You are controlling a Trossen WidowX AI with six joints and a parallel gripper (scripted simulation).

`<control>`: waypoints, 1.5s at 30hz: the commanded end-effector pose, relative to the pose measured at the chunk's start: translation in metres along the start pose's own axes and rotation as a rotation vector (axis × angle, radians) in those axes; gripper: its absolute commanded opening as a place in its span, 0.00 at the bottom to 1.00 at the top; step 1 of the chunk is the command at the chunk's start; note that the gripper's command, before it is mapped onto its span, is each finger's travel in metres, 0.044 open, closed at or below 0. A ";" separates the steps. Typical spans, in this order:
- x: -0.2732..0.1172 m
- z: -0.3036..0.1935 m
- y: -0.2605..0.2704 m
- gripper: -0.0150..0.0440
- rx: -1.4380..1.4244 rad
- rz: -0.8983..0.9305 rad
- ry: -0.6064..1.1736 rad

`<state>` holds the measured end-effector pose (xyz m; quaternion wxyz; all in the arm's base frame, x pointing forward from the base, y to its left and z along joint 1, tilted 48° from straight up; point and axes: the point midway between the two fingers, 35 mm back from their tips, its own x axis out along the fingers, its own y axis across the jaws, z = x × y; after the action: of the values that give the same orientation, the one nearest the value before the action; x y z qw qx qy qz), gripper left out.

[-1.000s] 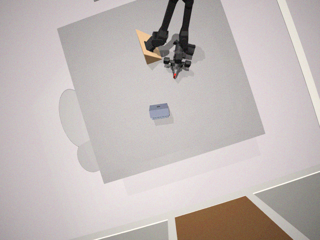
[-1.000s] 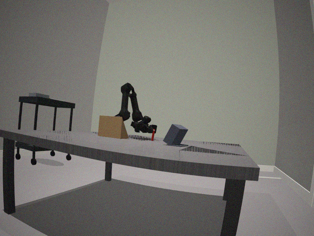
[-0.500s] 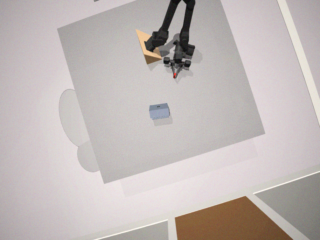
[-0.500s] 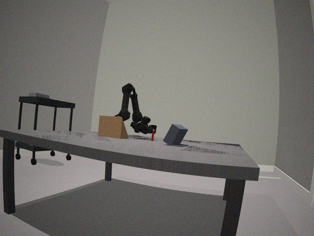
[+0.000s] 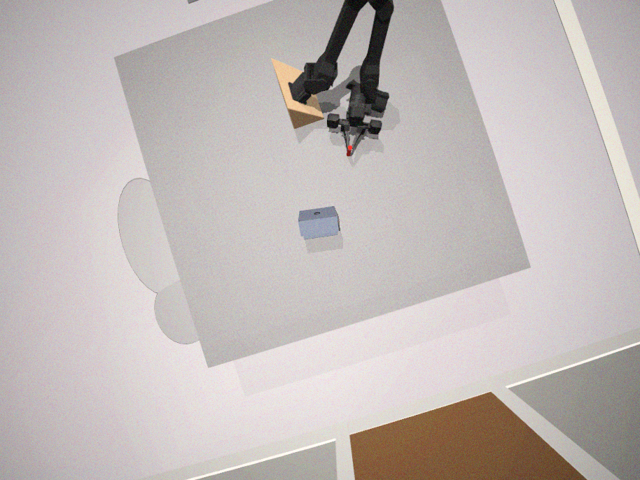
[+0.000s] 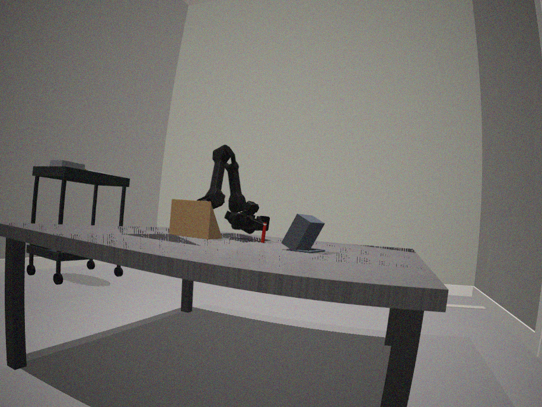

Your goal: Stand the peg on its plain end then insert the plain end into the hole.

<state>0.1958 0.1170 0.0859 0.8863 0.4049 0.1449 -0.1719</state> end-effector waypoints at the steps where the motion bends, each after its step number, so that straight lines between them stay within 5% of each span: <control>1: -0.001 -0.002 0.000 0.34 0.000 0.000 0.001; 11: -0.001 -0.002 0.000 0.34 0.002 0.001 -0.012; 14: -0.001 -0.001 0.000 0.47 0.000 0.001 -0.017; 39: -0.001 -0.001 0.000 0.47 0.000 0.001 -0.017; 45: -0.001 -0.001 0.000 0.74 0.000 0.001 -0.017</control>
<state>0.1947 0.1178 0.0860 0.8877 0.4034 0.1366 -0.1747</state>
